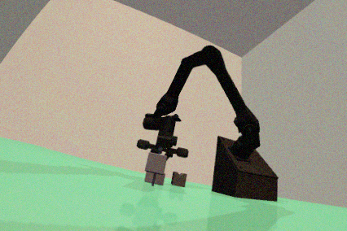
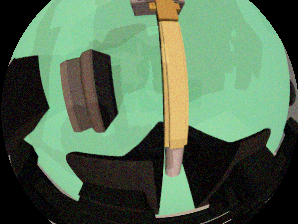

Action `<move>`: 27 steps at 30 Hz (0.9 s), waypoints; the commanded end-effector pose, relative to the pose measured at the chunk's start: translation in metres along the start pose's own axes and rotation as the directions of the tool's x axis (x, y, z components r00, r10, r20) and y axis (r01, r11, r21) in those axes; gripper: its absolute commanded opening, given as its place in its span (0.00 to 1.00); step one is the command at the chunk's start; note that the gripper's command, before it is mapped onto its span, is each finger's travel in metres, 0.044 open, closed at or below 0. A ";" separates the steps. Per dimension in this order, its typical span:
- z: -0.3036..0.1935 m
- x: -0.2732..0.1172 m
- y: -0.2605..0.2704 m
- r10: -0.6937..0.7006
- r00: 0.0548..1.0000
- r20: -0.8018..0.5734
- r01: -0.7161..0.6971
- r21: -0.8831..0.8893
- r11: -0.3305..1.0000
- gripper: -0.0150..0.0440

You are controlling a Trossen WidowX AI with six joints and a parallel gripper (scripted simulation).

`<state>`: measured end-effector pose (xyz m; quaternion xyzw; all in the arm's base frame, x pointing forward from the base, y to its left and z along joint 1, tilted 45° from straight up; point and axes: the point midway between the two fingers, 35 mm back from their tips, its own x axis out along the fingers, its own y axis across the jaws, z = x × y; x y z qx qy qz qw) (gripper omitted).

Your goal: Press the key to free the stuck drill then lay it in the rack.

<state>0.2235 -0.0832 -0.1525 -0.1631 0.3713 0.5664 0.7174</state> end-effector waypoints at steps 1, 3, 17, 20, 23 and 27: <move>0.000 -0.003 0.000 0.000 1.000 -0.004 0.000 -0.006 1.000 0.25; 0.000 -0.004 0.000 0.000 1.000 -0.004 0.000 -0.006 1.000 0.25; 0.000 -0.011 0.000 0.000 1.000 -0.004 0.000 -0.006 1.000 0.25; 0.000 -0.012 0.000 0.000 1.000 -0.004 0.000 -0.006 1.000 0.25; 0.000 -0.014 0.000 0.000 1.000 -0.004 0.000 -0.005 1.000 0.25; 0.001 -0.016 0.000 0.000 1.000 -0.005 0.000 -0.005 1.000 0.25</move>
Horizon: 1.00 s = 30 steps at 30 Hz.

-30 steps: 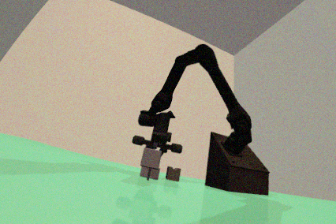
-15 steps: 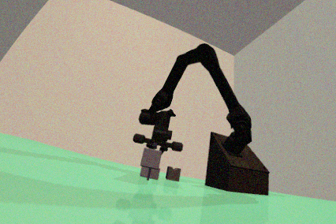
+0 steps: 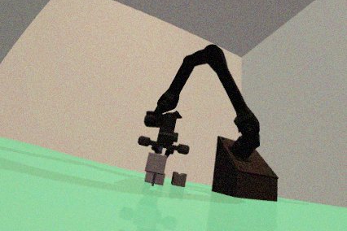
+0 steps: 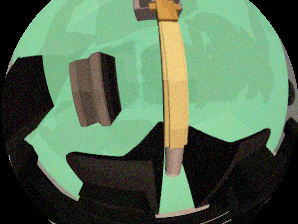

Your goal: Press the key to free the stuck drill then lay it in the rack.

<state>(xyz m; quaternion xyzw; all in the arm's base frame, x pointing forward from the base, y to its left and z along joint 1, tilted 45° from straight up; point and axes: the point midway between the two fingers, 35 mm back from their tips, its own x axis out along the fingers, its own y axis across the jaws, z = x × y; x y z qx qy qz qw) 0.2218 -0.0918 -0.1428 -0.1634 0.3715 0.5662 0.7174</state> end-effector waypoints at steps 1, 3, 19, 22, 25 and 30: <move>0.000 -0.003 0.000 0.000 1.000 -0.004 0.000 -0.006 1.000 0.25; 0.000 -0.004 0.000 0.000 1.000 -0.004 0.000 -0.006 1.000 0.25; 0.001 -0.012 -0.001 0.000 1.000 -0.004 0.000 -0.005 1.000 0.25; 0.001 -0.014 -0.001 0.000 1.000 -0.004 0.000 -0.005 1.000 0.25; 0.001 -0.015 -0.001 0.000 1.000 -0.004 0.000 -0.005 1.000 0.25; 0.001 -0.018 -0.001 0.000 1.000 -0.005 0.000 -0.005 1.000 0.25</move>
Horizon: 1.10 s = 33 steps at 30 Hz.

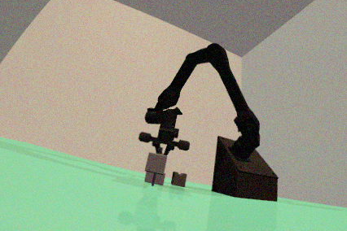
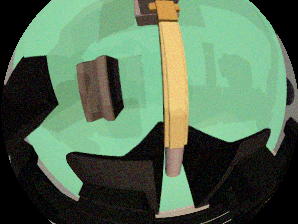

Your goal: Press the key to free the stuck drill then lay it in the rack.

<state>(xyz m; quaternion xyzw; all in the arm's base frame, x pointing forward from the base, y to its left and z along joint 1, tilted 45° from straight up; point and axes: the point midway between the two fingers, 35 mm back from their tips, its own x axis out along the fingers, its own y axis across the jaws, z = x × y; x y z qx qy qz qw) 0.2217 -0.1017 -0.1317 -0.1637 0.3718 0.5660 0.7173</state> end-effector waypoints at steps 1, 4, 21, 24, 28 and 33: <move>0.000 -0.003 0.000 0.000 1.000 -0.004 0.000 -0.005 1.000 0.25; 0.000 -0.005 -0.001 0.000 1.000 -0.004 0.000 -0.005 1.000 0.25; -0.003 -0.004 0.019 0.001 1.000 -0.004 -0.001 -0.004 1.000 0.25; -0.004 -0.003 0.025 0.001 1.000 -0.004 -0.001 -0.004 1.000 0.25; -0.006 -0.002 0.032 0.002 1.000 -0.005 -0.002 -0.004 1.000 0.25; -0.007 -0.001 0.041 0.002 1.000 -0.005 -0.002 -0.003 1.000 0.25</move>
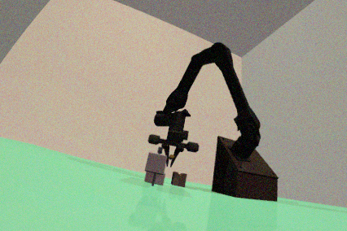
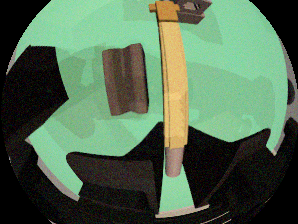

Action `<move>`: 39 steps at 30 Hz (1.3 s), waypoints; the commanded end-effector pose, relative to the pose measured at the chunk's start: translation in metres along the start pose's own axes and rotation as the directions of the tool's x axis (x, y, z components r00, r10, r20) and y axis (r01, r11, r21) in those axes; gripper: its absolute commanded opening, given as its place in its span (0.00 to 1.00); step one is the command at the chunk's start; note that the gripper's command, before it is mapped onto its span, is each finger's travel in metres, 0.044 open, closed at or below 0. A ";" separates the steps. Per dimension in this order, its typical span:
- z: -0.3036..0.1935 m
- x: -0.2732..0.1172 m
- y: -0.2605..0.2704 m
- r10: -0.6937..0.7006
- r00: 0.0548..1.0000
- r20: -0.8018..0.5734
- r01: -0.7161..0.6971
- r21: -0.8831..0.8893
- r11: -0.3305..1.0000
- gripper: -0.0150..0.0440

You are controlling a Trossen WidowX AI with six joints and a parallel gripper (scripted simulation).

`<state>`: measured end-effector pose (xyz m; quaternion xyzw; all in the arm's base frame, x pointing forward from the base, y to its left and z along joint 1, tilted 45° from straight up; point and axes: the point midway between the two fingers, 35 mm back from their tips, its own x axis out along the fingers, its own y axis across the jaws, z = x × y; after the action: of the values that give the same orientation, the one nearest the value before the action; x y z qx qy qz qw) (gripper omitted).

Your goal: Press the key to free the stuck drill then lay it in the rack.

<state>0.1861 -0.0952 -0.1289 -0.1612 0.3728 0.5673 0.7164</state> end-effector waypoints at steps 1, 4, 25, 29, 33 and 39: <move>-0.001 0.000 0.007 -0.003 1.000 -0.006 0.003 -0.007 1.000 0.25; -0.002 0.000 0.013 -0.003 1.000 -0.006 0.003 -0.007 1.000 0.25; -0.007 0.011 0.038 -0.002 1.000 -0.006 0.001 -0.005 1.000 0.25; -0.008 0.016 0.037 -0.002 1.000 -0.006 0.002 -0.006 1.000 0.25; -0.007 0.022 0.038 -0.001 1.000 -0.006 0.001 -0.006 1.000 0.25; -0.007 0.026 0.039 -0.001 1.000 -0.006 0.001 -0.006 1.000 0.25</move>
<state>0.1501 -0.0736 -0.1422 -0.1700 0.3736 0.5674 0.7139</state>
